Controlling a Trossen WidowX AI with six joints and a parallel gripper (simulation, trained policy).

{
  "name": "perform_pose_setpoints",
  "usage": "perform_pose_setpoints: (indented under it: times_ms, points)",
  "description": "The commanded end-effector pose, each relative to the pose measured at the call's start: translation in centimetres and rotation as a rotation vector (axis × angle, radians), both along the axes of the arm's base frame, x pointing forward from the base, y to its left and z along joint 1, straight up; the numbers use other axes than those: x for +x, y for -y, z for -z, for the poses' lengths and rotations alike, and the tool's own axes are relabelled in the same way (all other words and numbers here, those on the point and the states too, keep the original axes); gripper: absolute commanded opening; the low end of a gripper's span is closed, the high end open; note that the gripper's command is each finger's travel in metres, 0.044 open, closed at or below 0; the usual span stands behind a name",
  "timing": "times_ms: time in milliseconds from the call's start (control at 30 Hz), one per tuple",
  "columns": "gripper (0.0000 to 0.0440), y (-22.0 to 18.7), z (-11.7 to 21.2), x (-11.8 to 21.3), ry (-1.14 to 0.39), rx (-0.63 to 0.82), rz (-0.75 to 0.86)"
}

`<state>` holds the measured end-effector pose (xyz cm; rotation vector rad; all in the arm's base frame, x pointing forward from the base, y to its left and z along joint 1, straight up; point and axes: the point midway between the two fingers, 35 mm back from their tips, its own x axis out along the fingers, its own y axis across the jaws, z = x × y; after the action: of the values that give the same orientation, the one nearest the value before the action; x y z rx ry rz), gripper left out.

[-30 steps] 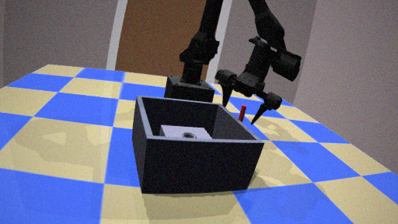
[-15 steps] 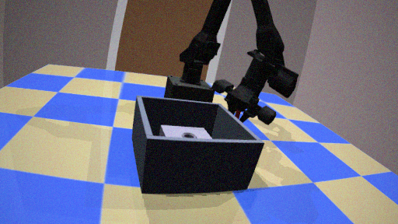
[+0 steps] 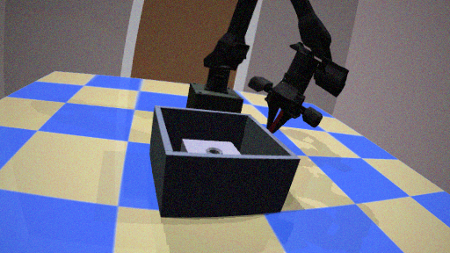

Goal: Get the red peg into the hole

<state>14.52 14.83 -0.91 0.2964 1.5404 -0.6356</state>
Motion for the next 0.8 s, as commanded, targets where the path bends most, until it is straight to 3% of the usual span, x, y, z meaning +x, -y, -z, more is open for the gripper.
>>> perform_pose_setpoints:
  times_ms: [0, 767]
  points:
    - [0.0000, -0.1, -1.1, 0.4, 0.015, -0.003, -0.005]
    - [0.0000, 1.0, -8.1, 5.8, 0.140, -0.041, 0.137]
